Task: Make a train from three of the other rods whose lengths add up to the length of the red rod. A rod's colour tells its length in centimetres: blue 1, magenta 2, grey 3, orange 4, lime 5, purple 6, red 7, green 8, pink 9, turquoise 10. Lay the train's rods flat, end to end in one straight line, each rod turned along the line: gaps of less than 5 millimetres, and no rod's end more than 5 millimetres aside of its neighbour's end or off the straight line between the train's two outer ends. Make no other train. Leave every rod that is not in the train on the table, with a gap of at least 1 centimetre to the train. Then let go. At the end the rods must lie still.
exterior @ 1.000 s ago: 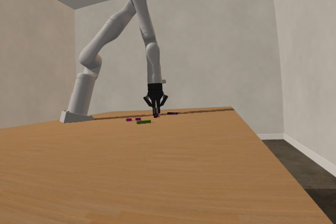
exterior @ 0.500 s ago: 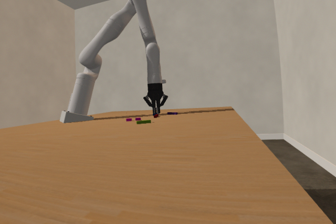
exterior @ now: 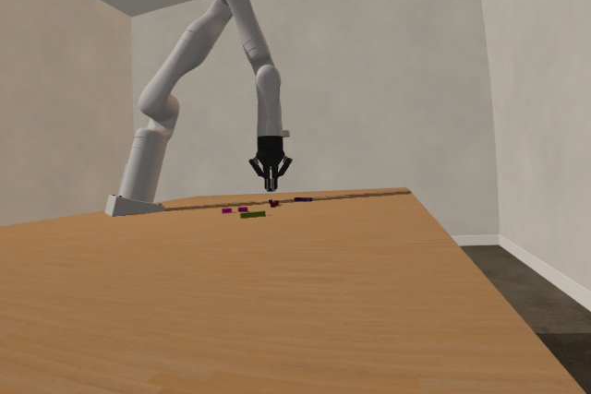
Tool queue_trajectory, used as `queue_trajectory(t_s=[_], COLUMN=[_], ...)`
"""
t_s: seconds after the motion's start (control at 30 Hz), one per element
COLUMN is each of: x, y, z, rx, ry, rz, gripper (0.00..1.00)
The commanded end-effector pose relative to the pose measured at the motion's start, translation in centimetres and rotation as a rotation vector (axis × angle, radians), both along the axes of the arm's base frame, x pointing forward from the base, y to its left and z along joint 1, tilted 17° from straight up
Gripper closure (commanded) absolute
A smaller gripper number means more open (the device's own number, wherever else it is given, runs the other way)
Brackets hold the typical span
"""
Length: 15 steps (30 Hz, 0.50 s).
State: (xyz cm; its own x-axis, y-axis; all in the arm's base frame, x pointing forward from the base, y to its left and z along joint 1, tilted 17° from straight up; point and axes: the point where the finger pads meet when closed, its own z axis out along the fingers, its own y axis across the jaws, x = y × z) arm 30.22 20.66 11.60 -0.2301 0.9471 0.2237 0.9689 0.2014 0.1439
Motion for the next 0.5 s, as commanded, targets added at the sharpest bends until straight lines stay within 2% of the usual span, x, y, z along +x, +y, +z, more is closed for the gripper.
queue_trajectory(t_s=[0.0, 0.03, 0.27, 0.47], x=[0.9, 0.9, 0.4, 0.3], y=[-0.4, -0.4, -1.5, -1.7], z=[2.1, 2.1, 5.8, 6.8], rx=[0.011, 0.011, 0.011, 0.011], ry=[-0.034, -0.034, -0.034, -0.034], rz=[-0.015, -0.015, -0.015, -0.015], gripper=[0.95, 0.95, 0.95, 0.95])
